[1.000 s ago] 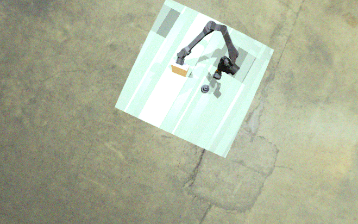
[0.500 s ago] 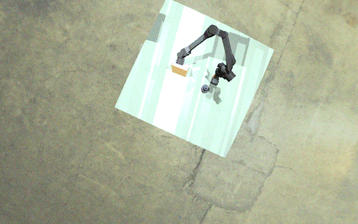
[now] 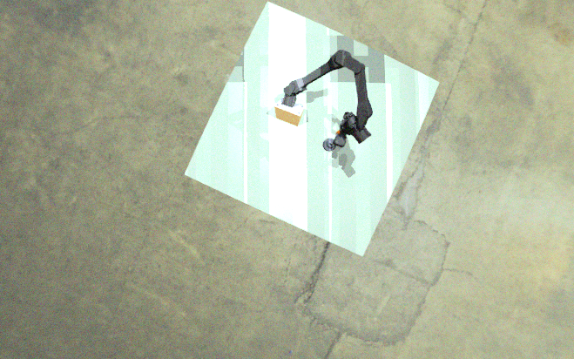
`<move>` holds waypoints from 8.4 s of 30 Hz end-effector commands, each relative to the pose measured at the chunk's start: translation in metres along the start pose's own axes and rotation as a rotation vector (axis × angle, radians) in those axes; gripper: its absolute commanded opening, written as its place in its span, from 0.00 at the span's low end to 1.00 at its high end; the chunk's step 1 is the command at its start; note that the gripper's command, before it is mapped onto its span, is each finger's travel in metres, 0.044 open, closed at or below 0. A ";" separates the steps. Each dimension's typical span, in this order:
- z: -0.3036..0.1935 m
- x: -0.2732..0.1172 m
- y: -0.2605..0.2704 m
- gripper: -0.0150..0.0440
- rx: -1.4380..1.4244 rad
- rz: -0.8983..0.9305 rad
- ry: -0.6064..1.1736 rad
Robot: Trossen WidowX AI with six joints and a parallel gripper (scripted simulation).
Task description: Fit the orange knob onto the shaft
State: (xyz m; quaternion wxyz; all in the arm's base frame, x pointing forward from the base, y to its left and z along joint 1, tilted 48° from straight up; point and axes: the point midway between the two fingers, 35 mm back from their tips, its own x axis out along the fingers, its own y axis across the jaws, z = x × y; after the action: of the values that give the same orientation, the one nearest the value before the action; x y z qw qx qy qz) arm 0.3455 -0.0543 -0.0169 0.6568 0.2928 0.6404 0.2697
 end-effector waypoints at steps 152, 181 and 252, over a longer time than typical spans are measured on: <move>-0.015 0.038 -0.053 0.25 -0.649 0.009 -0.006; -0.014 0.035 -0.053 0.25 -0.859 0.009 -0.007; -0.014 0.035 -0.052 0.25 -1.277 0.007 -0.009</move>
State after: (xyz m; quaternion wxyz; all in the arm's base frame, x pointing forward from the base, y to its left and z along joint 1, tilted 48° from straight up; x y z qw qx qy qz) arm 0.3317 -0.0621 -0.0802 0.7067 -0.1290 0.3710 0.5885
